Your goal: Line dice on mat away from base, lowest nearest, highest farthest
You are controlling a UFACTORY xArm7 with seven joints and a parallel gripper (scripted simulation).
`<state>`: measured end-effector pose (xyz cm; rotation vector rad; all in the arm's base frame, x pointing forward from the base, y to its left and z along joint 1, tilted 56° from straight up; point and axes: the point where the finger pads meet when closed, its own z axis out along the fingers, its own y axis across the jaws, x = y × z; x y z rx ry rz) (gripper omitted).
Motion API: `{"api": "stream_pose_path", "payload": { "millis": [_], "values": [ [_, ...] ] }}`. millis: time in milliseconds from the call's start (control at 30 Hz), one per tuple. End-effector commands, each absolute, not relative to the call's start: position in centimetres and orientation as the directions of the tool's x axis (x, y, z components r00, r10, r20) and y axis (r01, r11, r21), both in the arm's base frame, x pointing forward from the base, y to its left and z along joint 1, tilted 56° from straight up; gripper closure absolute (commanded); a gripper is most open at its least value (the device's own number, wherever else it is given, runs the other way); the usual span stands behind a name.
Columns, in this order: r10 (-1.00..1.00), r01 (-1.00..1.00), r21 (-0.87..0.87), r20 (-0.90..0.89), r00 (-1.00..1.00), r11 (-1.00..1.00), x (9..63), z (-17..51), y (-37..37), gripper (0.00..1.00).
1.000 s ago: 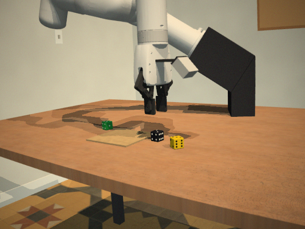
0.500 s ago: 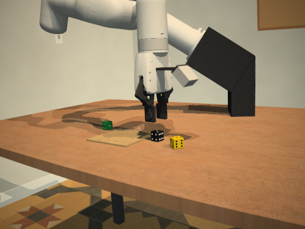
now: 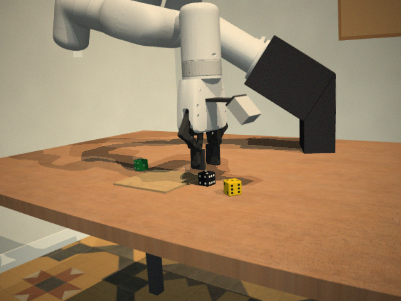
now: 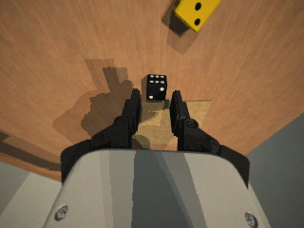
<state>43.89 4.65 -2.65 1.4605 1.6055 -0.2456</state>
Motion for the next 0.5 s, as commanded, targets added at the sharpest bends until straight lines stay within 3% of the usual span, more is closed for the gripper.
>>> {"api": "stream_pose_path", "payload": {
  "millis": [0, 467],
  "values": [
    [0.684, 0.865, 0.418, -0.718, 0.127, 0.278, 44.02, -2.76, 4.67, 0.58],
    [0.684, 0.865, 0.418, -0.718, 0.127, 0.278, 44.14, -2.89, 4.51, 0.58]
  ]
}}
